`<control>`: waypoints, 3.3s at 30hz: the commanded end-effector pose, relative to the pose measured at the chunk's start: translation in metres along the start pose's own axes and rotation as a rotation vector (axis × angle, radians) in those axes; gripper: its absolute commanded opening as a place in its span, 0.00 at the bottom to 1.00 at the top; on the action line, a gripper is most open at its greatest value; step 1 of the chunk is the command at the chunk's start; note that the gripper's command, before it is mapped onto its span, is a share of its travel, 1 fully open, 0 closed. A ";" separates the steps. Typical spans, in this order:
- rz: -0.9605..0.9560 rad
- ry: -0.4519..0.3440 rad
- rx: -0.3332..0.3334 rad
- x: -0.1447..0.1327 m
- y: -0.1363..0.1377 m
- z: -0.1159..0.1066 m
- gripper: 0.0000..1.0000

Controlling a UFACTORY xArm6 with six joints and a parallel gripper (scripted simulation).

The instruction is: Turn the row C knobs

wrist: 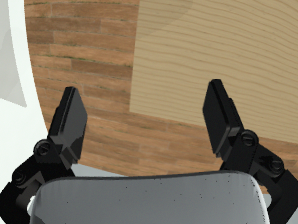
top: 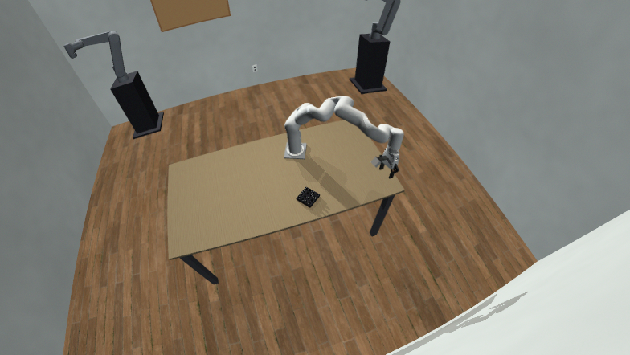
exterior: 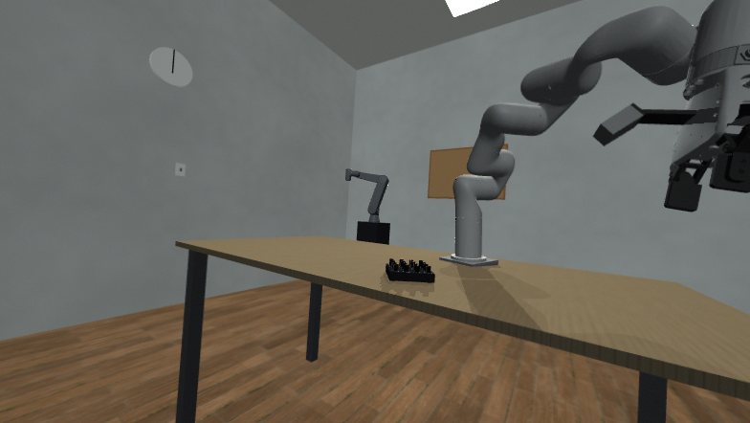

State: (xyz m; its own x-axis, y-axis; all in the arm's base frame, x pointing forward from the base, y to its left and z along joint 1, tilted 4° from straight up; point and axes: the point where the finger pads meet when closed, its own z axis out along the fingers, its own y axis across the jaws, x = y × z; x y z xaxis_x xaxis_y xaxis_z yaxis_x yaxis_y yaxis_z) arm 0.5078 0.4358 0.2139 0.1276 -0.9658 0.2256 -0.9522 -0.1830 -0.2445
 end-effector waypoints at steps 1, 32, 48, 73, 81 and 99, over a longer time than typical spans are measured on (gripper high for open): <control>0.002 -0.003 0.004 0.000 -0.001 -0.003 1.00; -0.174 -0.015 -0.019 0.035 -0.008 0.011 1.00; -0.453 -0.044 -0.055 0.093 -0.010 0.038 1.00; -0.888 -0.116 -0.084 0.185 0.008 0.077 1.00; -1.005 -0.139 -0.084 0.209 0.017 0.087 1.00; -1.296 -0.198 -0.067 0.268 0.048 0.110 1.00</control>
State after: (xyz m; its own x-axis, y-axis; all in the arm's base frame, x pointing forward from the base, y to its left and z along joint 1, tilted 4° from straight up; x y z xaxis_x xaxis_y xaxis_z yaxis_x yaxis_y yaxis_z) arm 0.5299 0.1643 0.1605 0.9736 -0.1889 0.1280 -0.2029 -0.9734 0.1064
